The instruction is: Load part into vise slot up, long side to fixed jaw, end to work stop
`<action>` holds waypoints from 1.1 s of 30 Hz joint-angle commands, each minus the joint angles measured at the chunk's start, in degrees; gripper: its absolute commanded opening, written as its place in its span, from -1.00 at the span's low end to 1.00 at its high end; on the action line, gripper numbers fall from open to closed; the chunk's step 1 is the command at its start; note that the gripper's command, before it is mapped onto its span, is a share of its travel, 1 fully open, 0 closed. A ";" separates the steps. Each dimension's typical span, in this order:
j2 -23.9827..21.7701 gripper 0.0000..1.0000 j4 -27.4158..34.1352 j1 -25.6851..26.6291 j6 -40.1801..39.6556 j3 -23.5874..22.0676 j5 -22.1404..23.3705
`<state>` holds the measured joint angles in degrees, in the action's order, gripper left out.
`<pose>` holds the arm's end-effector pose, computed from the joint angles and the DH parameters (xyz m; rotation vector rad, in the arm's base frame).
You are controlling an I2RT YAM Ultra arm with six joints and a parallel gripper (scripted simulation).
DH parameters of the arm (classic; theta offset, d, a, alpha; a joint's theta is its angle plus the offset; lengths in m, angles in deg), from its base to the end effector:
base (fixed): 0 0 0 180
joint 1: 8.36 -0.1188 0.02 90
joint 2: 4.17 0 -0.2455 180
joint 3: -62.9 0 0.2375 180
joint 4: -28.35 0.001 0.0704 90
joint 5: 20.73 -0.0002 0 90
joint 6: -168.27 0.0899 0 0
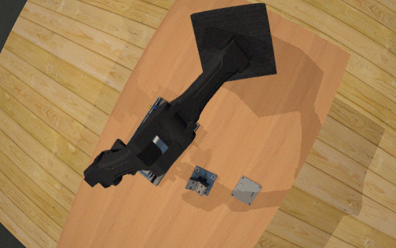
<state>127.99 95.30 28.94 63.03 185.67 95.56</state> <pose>0.3863 -0.2430 0.1153 0.4420 2.6619 0.4219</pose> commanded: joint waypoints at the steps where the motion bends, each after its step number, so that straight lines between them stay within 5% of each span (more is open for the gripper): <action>1: -2.37 0.49 1.24 1.78 -0.68 1.76 0.56; 3: -2.37 0.49 1.28 1.79 -0.70 1.78 0.56; 4: -2.37 -1.00 1.29 1.79 -0.70 1.79 0.57; 33: -2.40 -1.00 1.07 1.80 -0.67 1.78 0.56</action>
<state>127.86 96.00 29.05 62.79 185.78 95.62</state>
